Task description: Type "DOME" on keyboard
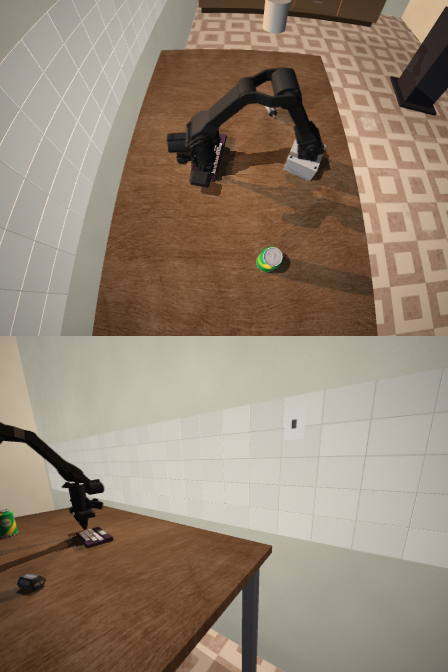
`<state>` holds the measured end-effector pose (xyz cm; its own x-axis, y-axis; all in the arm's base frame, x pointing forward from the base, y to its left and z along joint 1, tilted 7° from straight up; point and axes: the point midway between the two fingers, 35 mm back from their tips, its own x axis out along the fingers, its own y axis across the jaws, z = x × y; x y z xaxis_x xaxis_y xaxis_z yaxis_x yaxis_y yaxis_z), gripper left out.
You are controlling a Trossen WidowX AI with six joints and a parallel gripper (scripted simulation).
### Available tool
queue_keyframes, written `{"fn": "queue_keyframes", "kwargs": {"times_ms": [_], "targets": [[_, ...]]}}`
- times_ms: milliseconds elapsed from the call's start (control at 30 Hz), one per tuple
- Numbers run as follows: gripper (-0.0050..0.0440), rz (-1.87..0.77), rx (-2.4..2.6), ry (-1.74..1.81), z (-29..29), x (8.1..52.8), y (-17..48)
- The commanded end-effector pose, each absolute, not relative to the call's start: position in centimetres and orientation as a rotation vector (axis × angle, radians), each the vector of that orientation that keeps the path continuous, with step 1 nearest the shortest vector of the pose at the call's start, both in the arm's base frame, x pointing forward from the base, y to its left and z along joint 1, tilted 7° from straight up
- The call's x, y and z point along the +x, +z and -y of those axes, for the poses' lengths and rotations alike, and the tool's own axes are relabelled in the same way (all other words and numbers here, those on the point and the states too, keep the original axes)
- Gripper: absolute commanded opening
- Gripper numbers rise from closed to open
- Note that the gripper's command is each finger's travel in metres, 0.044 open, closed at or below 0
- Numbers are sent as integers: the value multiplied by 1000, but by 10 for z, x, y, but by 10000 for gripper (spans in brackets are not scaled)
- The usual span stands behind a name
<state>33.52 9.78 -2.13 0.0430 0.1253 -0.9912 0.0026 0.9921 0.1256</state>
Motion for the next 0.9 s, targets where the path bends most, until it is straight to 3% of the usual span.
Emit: {"fn": "queue_keyframes", "kwargs": {"times_ms": [0,867], "targets": [[-50,-1531,99,92,-99,333,-28],[-50,-1510,103,98,-100,339,-25]]}}
